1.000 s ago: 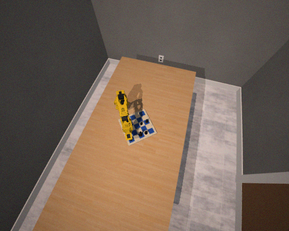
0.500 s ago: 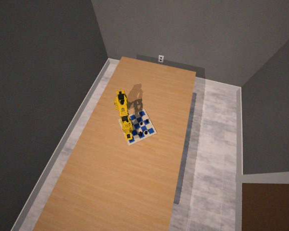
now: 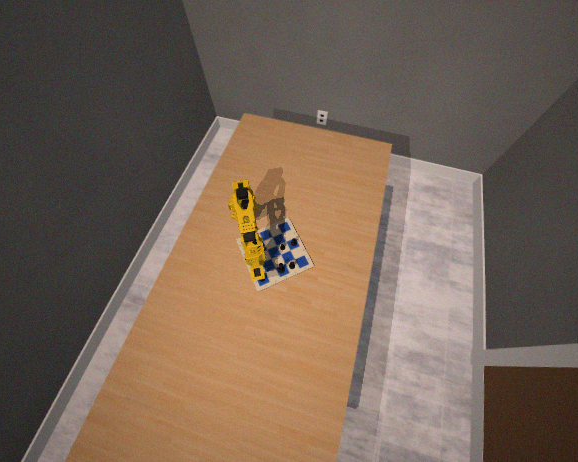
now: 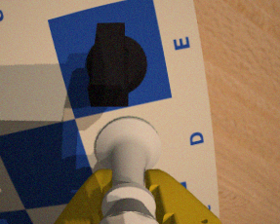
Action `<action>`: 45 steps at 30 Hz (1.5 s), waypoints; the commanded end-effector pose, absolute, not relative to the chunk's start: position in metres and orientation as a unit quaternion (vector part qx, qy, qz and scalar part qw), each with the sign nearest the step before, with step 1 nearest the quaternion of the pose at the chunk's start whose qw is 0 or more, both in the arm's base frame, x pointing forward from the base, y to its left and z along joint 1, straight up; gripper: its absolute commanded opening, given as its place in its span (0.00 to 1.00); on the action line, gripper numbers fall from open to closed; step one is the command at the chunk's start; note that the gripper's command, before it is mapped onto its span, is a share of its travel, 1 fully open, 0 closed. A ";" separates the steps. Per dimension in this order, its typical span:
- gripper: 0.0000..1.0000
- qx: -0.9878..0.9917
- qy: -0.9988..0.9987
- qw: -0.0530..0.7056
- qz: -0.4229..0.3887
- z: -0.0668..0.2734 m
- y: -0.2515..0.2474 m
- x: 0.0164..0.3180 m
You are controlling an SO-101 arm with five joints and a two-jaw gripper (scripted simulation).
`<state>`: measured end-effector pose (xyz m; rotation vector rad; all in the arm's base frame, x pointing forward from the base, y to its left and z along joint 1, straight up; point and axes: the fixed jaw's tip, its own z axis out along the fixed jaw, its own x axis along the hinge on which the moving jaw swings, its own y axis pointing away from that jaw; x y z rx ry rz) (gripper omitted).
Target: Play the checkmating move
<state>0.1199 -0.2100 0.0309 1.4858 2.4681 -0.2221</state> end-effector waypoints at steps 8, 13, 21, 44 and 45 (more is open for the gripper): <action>0.00 0.511 0.848 0.123 -0.075 0.032 -0.209 0.117; 0.00 0.511 0.848 0.122 -0.076 0.038 -0.209 0.116; 0.00 0.511 0.848 0.122 -0.076 0.051 -0.209 0.116; 0.00 0.511 0.848 0.122 -0.076 0.098 -0.208 0.115; 0.00 0.511 0.848 0.122 -0.076 0.099 -0.208 0.115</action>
